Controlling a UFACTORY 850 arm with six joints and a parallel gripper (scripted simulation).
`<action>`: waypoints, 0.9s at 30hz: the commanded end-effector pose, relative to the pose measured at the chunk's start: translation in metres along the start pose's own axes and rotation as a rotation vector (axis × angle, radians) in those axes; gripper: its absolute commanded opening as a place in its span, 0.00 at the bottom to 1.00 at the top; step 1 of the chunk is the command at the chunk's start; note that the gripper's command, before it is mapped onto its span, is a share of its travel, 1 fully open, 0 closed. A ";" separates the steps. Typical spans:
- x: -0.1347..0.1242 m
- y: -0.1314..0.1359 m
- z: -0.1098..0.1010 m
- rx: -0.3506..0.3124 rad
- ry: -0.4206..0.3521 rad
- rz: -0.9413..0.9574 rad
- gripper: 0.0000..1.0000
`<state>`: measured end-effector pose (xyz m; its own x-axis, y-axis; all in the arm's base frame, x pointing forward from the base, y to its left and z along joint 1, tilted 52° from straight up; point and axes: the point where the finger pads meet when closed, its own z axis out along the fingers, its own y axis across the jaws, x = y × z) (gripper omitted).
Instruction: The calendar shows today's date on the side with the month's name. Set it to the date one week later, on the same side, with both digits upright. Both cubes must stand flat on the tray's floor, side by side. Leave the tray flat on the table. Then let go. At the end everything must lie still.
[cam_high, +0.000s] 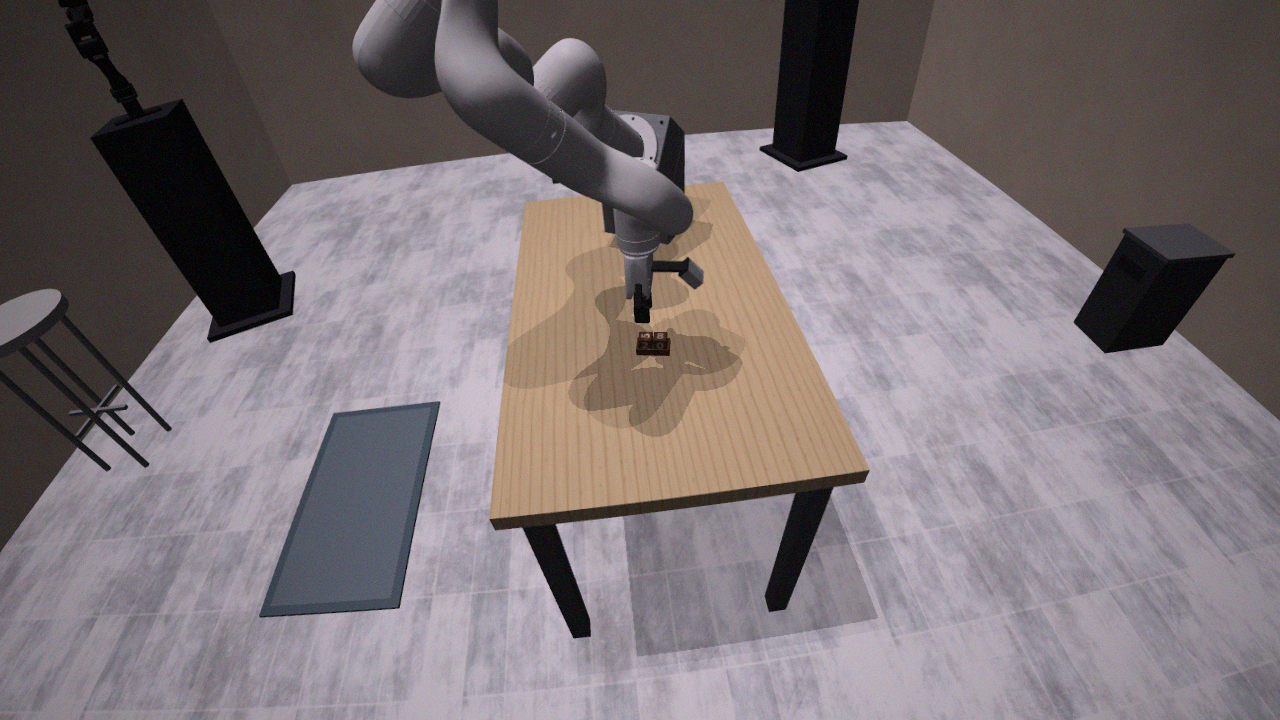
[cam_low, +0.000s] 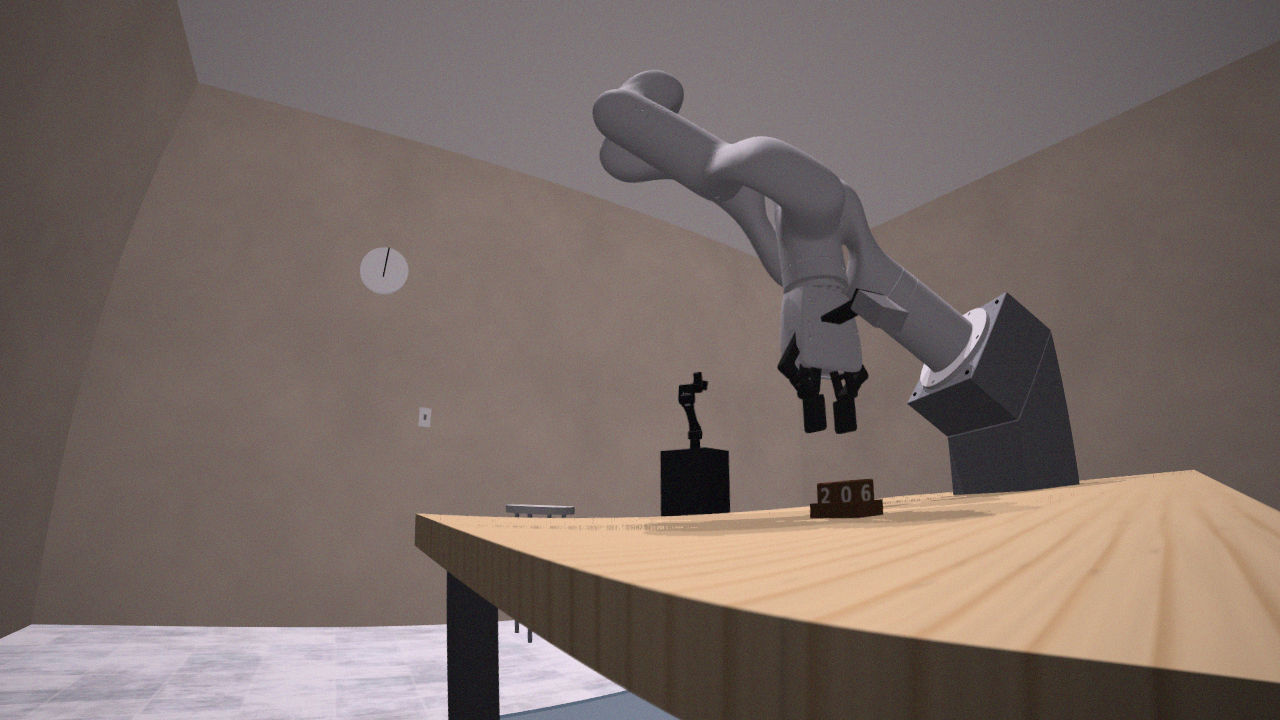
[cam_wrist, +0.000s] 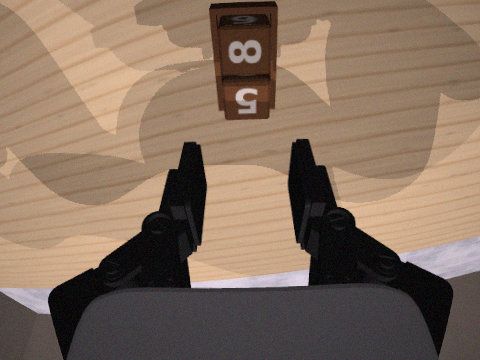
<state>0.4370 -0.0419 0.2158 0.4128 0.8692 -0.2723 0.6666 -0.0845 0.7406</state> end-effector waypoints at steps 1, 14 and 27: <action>0.000 0.000 0.000 0.000 0.000 -0.001 0.47; 0.000 0.000 0.007 0.001 -0.001 -0.007 0.47; 0.000 0.001 0.024 0.001 -0.001 -0.007 0.47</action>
<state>0.4482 -0.0504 0.2051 0.4088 0.8689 -0.2789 0.6707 -0.0788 0.7376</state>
